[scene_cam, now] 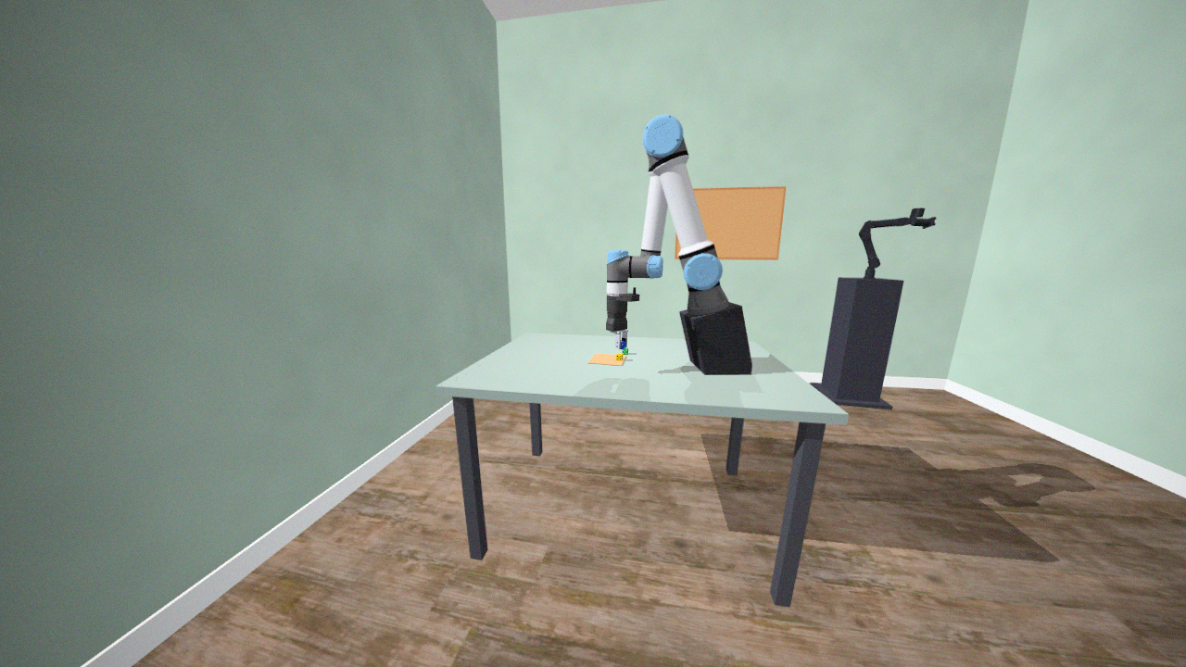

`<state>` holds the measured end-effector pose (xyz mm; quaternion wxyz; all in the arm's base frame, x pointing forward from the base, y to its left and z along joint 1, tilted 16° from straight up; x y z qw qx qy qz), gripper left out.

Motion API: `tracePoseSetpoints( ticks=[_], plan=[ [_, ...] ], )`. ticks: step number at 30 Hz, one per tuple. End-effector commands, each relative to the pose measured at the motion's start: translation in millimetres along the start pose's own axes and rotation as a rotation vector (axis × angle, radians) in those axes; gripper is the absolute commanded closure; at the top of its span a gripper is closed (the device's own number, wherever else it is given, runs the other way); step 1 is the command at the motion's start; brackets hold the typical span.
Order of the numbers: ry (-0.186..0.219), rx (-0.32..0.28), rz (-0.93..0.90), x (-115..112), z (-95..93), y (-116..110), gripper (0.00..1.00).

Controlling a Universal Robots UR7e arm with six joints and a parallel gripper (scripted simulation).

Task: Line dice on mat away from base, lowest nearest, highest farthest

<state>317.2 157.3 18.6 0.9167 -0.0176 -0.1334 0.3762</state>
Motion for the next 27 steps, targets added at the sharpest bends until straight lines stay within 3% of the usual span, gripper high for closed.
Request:
tracePoseSetpoints(
  ticks=[1, 4, 19, 21, 27],
  plan=[
    [0.001, 0.0, 0.075, -2.8, -0.5, -20.9, 0.51],
    [0.001, 0.0, 0.097, -4.0, -0.7, -26.9, 0.51],
    [0.0, 0.0, 0.47, -37.8, 2.0, -132.0, 0.51],
    [0.0, 0.0, 0.47, -37.8, 2.0, -132.0, 0.51],
    [-0.002, -0.002, 0.568, -51.4, 4.5, -159.9, 0.51]
  ],
)
Point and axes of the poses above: the point where the finger pads meet when closed, its own z axis back along the fingers, its own x axis across the jaws, y = z × x, the point moved 4 cm from there along z, back along the fingers, and after that the axes turned 9 degrees about -z, right-handed, at the moved point
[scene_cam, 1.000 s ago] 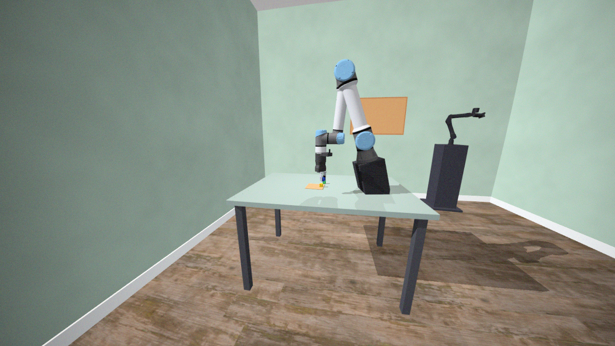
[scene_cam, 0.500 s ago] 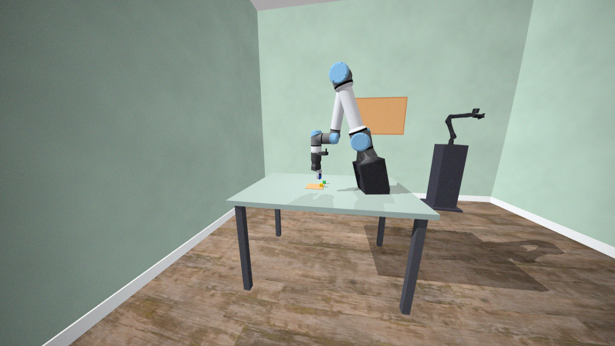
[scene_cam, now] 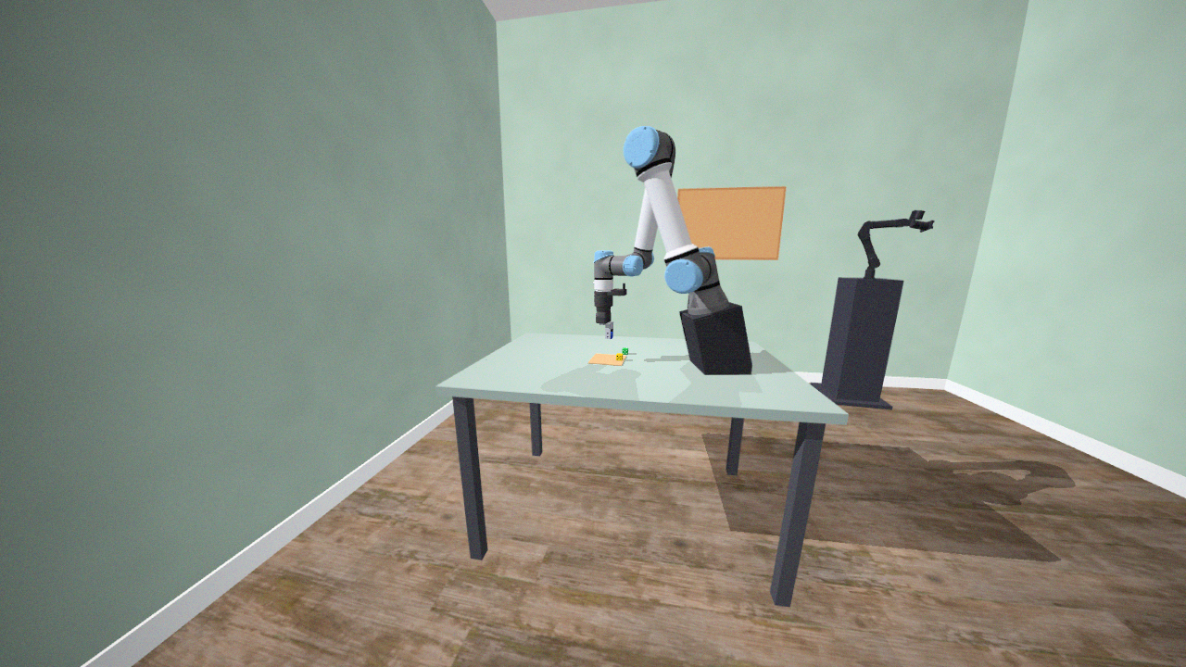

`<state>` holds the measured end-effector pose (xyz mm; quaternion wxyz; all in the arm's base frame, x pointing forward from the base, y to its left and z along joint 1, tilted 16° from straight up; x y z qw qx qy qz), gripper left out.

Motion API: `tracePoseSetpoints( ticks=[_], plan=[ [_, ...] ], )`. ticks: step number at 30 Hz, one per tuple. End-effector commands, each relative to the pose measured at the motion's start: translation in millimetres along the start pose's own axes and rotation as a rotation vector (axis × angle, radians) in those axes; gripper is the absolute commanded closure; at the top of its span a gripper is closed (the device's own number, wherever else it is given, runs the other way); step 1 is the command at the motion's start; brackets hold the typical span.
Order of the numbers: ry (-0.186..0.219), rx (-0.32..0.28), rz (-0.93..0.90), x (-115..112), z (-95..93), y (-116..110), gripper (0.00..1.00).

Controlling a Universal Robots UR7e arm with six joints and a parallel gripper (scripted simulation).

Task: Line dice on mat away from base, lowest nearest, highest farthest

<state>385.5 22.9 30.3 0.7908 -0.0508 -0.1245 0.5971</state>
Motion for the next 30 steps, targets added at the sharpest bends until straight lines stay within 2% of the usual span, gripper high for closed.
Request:
tracePoseSetpoints(
  ticks=[1, 7, 30],
  plan=[
    [-0.001, -0.003, 0.064, -16.8, 2.0, -11.5, 0.51],
    [-0.001, -0.005, 0.096, -25.3, 3.0, -16.9, 0.51],
    [-0.001, -0.004, 0.097, -25.8, 0.8, -17.2, 0.51]
  ],
)
Point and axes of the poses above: the point where the finger pads meet when closed, its own z axis back along the fingers, its own x axis across the jaws, y = z × x, the point moved 4 cm from there along z, back along the fingers, and after that the axes turned 9 degrees about -z, right-handed, at the moved point
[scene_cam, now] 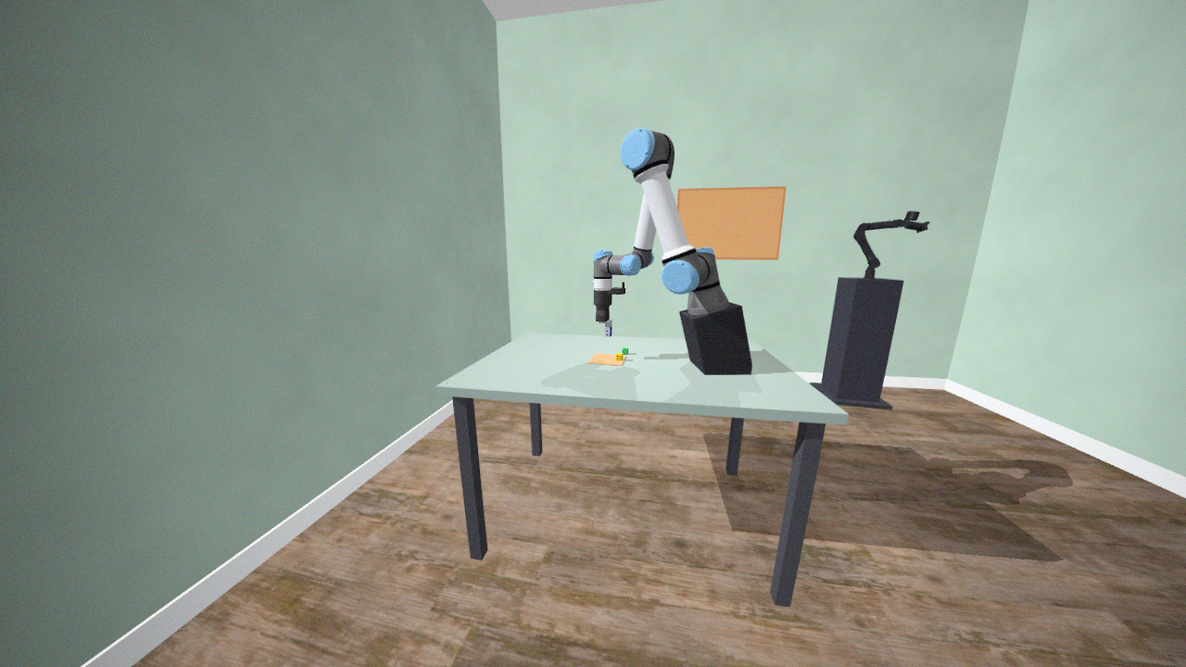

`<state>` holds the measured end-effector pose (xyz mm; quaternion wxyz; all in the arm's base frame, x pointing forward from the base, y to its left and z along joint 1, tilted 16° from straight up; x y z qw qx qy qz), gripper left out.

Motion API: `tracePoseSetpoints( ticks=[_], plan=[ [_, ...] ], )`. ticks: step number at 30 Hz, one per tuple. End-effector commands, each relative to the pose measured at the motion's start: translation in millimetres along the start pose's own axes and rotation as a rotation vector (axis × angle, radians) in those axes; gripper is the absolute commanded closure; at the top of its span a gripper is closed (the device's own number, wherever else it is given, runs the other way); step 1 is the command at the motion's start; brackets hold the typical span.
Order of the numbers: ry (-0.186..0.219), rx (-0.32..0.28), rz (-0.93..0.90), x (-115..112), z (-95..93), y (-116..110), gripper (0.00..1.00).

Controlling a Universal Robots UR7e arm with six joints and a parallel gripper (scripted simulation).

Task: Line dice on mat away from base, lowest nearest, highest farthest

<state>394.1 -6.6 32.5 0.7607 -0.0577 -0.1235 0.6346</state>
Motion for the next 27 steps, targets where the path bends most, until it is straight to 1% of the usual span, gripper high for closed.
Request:
tracePoseSetpoints(
  ticks=[1, 7, 13, 15, 27],
  plan=[
    [0.0, -0.001, 0.0, 0.0, -2.2, -0.3, 0.51],
    [0.0, -0.001, 0.0, -0.1, -12.8, -0.4, 0.51],
    [0.0, -0.001, 0.0, -0.3, -30.5, -0.5, 0.51],
    [0.0, -0.001, 0.0, -0.3, -30.5, -0.5, 0.51],
    [0.0, -0.001, 0.0, -0.6, -72.2, -0.8, 0.51]
  ],
)
Point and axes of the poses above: the point where the finger pads meet when closed, its own z axis back along the fingers, its own x axis across the jaws, y = z × x, the point moved 4 cm from there along z, back along the fingers, and after that the axes turned 9 degrees about -z, right-handed, at the moved point
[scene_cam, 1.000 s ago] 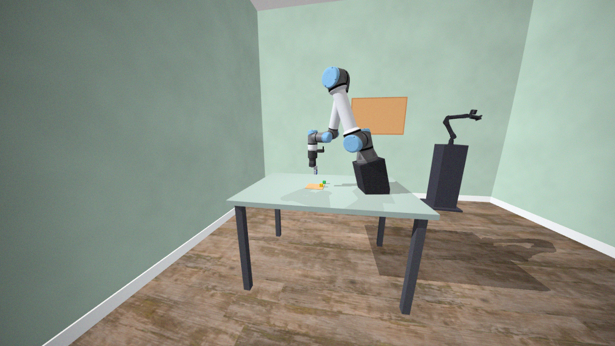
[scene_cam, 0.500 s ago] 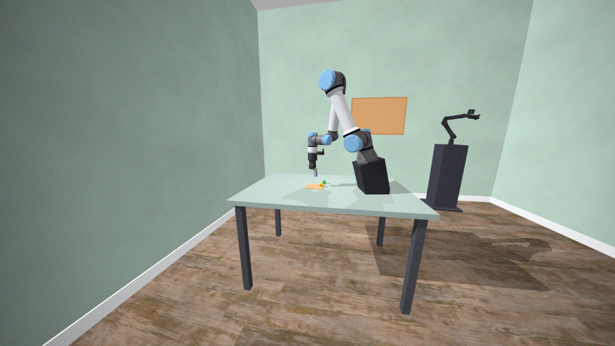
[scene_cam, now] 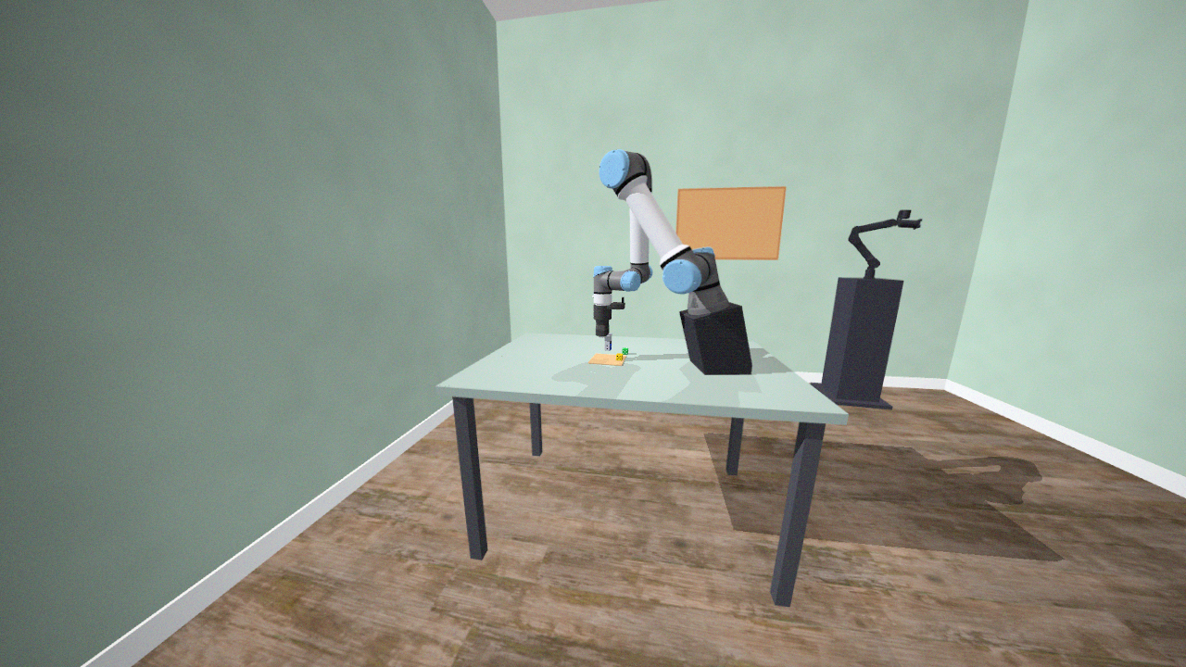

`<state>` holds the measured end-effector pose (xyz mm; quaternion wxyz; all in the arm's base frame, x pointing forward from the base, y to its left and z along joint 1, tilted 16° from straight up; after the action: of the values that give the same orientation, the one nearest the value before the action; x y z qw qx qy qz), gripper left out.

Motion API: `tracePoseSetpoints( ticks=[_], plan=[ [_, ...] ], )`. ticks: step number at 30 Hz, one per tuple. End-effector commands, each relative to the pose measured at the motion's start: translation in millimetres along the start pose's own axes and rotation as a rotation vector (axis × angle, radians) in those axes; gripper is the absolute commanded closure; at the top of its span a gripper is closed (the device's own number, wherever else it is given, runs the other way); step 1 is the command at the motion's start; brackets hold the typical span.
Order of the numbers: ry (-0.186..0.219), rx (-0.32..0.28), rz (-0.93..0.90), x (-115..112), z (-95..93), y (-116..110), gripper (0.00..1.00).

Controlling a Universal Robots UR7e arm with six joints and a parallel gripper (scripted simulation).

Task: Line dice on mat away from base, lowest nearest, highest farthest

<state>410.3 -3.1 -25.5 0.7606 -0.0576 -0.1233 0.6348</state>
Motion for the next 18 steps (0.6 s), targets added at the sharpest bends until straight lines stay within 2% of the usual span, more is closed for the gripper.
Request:
tracePoseSetpoints(
  ticks=[1, 11, 18],
  plan=[
    [0.0, -0.001, 0.0, -0.1, -14.8, -0.2, 0.51],
    [0.0, -0.001, 0.0, -0.2, -31.1, -0.4, 0.51],
    [0.0, -0.001, 0.0, -0.2, -34.4, -0.4, 0.51]
  ],
)
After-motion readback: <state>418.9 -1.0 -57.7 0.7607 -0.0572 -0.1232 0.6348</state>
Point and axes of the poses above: the point where the finger pads meet when closed, its own z axis back along the fingers, its own x axis across the jaws, y = z × x, the point moved 4 cm from there along z, back along the fingers, and after that the axes turned 9 degrees about -z, right-handed, at the moved point
